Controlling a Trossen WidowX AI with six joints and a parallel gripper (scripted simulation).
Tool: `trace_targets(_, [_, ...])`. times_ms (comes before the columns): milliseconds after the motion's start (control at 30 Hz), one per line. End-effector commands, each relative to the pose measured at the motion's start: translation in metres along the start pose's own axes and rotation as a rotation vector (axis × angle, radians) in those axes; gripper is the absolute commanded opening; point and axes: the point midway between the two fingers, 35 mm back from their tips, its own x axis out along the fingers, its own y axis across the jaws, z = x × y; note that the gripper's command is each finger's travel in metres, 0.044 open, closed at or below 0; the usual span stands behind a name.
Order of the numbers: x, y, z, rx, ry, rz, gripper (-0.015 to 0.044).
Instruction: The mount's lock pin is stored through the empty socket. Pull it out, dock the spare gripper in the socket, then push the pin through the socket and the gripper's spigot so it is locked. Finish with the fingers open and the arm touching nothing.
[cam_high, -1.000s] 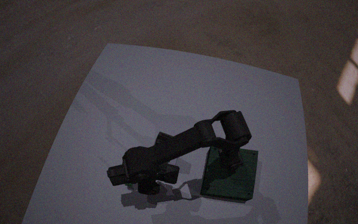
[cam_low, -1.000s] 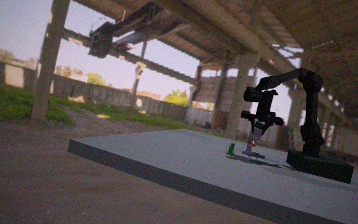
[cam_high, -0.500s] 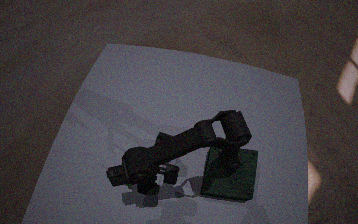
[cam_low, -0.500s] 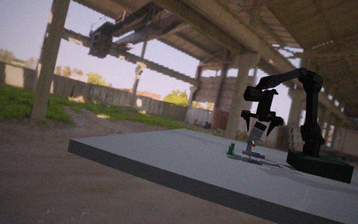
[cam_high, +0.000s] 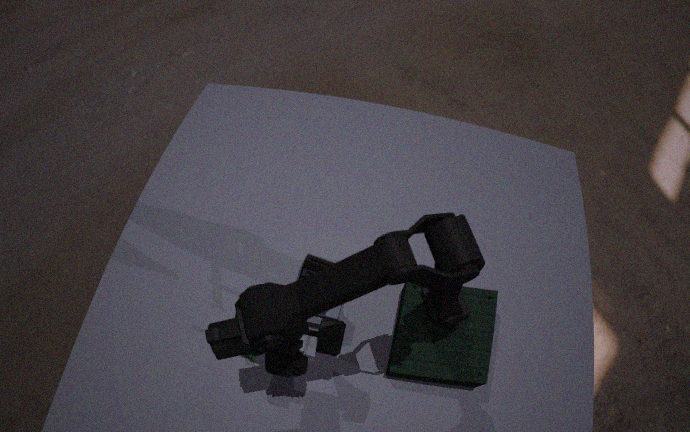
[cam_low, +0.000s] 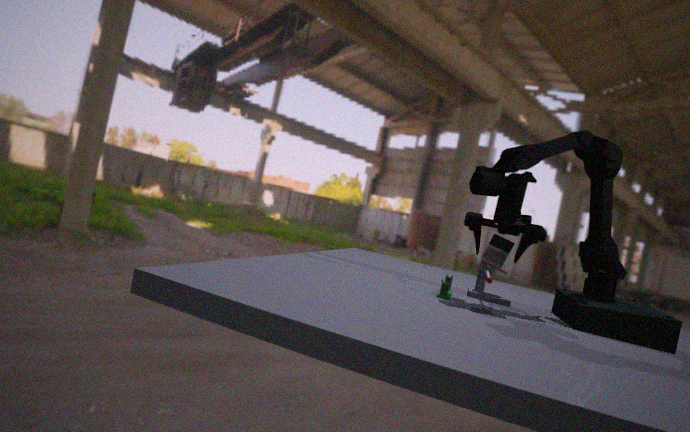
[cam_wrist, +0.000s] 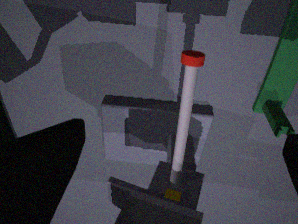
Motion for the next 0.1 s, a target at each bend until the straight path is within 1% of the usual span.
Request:
trace_targets(0, [0.0004, 0.0001, 0.0002, -0.004, -0.001, 0.000, 0.0440])
trace_targets(67, [0.0004, 0.0001, 0.0002, -0.004, -0.001, 0.000, 0.0440])
